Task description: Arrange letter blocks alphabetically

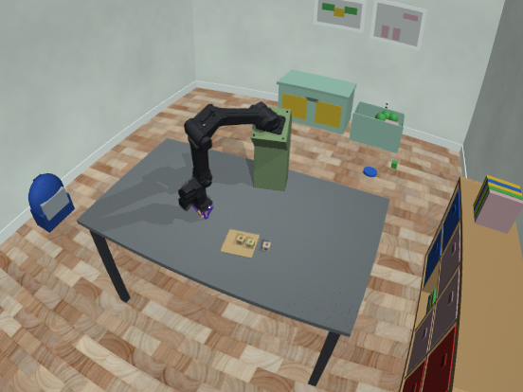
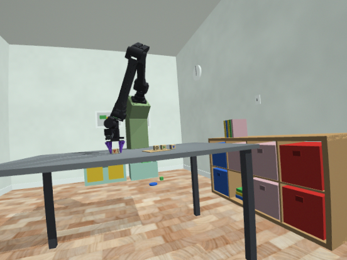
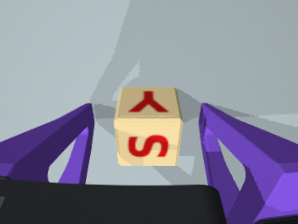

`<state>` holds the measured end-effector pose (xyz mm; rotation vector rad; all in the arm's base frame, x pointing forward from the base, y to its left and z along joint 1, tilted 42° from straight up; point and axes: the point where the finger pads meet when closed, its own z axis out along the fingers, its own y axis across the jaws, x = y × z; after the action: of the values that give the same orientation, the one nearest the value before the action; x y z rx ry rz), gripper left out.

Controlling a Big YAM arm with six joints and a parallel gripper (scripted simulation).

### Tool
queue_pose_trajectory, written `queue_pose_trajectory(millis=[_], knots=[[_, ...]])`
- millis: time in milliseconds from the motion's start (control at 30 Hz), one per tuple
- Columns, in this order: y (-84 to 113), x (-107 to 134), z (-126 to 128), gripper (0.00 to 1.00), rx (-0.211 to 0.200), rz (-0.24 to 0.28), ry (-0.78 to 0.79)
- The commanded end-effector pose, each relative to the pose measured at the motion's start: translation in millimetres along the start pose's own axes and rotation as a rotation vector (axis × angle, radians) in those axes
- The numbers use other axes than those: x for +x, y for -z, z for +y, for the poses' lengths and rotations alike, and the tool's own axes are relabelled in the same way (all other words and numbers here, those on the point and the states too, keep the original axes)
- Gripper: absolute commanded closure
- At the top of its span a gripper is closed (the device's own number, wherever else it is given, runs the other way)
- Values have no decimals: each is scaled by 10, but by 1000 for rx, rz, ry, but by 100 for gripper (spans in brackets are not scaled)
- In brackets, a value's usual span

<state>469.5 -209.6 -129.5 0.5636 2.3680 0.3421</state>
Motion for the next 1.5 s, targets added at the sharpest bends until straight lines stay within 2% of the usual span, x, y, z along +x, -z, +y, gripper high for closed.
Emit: queue_pose_trajectory(millis=[0,467,500,1033,1067,1467], knots=[[-23,-22,-45,36,6,-10,-15],[-5,-43,-33,36,5,-14,-10],[-5,-43,-33,55,5,-14,-10],[-5,-43,-33,55,5,-14,-10],[-5,-43,-33,74,5,-14,-10],[-5,-43,-33,74,5,-14,-9]])
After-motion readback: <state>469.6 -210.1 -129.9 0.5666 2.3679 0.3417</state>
